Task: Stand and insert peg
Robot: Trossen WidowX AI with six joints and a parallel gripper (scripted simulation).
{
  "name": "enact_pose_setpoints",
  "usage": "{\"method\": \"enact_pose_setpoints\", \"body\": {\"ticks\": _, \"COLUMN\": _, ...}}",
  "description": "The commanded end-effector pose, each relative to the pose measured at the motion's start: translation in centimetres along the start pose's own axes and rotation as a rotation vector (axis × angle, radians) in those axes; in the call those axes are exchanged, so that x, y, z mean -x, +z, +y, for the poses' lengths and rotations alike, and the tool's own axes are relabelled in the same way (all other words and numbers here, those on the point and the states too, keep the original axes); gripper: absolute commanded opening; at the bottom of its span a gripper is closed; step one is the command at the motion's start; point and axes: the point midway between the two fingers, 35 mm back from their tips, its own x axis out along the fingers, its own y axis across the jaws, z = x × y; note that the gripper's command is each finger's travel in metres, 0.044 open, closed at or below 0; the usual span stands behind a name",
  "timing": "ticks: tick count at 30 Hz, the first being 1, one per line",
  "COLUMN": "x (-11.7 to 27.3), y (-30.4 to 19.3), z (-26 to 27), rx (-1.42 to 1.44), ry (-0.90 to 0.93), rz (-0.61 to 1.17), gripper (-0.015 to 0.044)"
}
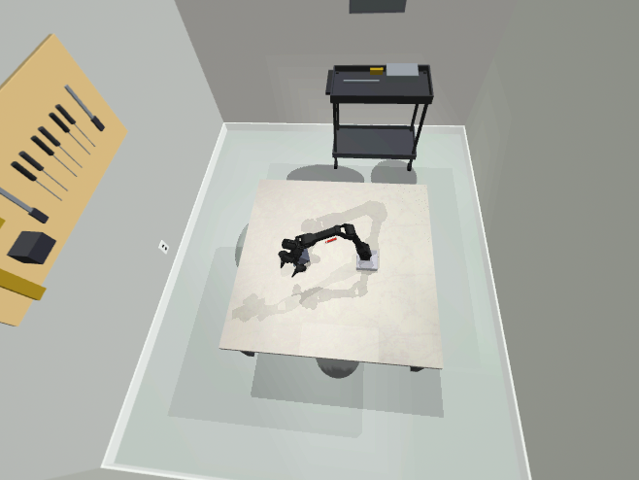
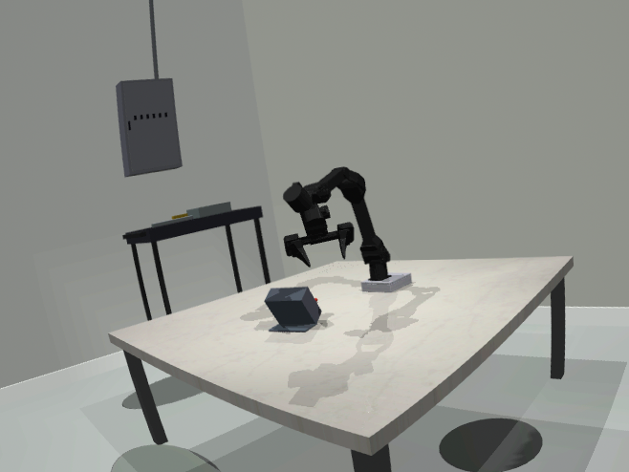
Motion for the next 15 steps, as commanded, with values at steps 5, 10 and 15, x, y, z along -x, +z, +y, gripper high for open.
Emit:
{"method": "enact_pose_setpoints", "body": {"ticks": 5, "x": 1.5, "y": -2.0, "z": -1.8, "rx": -0.253, "ry": -0.068, "rz": 0.047, "gripper": 0.0440}}
{"method": "enact_pose_setpoints", "body": {"ticks": 10, "x": 2.4, "y": -3.4, "z": -2.9, "rx": -0.417, "ry": -0.112, "rz": 0.072, "gripper": 0.0440}}
{"method": "enact_pose_setpoints", "body": {"ticks": 15, "x": 3.3, "y": -4.8, "z": -3.8, "rx": -0.582, "ry": -0.160, "rz": 0.092, "gripper": 0.0440}}
